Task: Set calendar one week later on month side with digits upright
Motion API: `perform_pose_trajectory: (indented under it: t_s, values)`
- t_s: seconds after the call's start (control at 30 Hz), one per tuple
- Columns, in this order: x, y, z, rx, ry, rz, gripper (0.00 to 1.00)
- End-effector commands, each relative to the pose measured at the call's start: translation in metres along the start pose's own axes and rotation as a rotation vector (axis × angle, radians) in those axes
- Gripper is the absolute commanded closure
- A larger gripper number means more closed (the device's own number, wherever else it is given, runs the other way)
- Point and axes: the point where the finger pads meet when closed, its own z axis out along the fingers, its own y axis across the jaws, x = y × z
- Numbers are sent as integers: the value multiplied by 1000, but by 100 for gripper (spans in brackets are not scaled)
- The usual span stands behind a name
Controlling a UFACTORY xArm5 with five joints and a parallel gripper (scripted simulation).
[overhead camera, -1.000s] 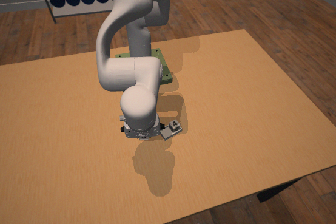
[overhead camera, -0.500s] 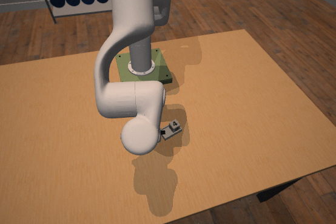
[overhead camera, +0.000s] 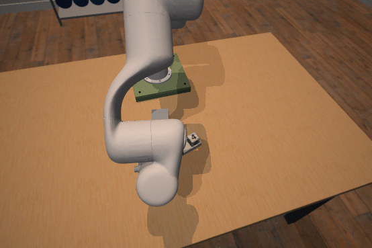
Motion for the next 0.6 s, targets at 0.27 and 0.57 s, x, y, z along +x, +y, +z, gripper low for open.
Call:
perform_pose_trajectory:
  t_s: [0.27, 0.57]
  values:
    - [-4, 0, -1, 0, 185, 0, 71]
    - [-4, 0, 0, 0, 212, 0, 71]
